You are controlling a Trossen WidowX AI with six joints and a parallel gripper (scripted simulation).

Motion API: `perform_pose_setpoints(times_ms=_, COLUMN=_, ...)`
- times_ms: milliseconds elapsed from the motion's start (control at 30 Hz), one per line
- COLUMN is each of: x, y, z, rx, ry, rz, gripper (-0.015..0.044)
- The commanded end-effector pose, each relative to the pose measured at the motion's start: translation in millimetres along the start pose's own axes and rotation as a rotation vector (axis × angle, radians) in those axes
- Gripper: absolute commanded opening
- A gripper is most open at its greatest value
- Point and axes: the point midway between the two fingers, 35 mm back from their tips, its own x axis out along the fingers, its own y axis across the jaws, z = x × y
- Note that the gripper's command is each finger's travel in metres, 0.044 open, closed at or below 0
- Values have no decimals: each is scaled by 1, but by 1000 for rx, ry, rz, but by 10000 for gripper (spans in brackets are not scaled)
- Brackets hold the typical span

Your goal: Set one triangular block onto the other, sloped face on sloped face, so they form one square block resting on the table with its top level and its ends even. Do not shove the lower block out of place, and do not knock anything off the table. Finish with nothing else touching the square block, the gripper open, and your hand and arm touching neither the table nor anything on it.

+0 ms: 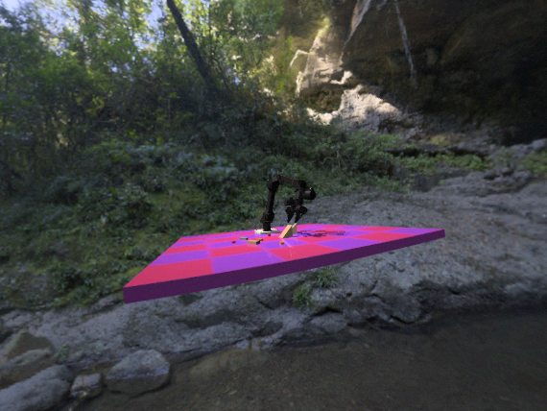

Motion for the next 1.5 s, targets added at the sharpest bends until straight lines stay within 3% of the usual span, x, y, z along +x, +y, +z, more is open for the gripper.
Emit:
perform_pose_setpoints(times_ms=0, x=8, y=0, z=0, rx=-6, ry=-6, rz=-3, gripper=440)
perform_pose_setpoints(times_ms=1467, x=79, y=-4, z=2, rx=-6, ry=-9, rz=-3, gripper=440)
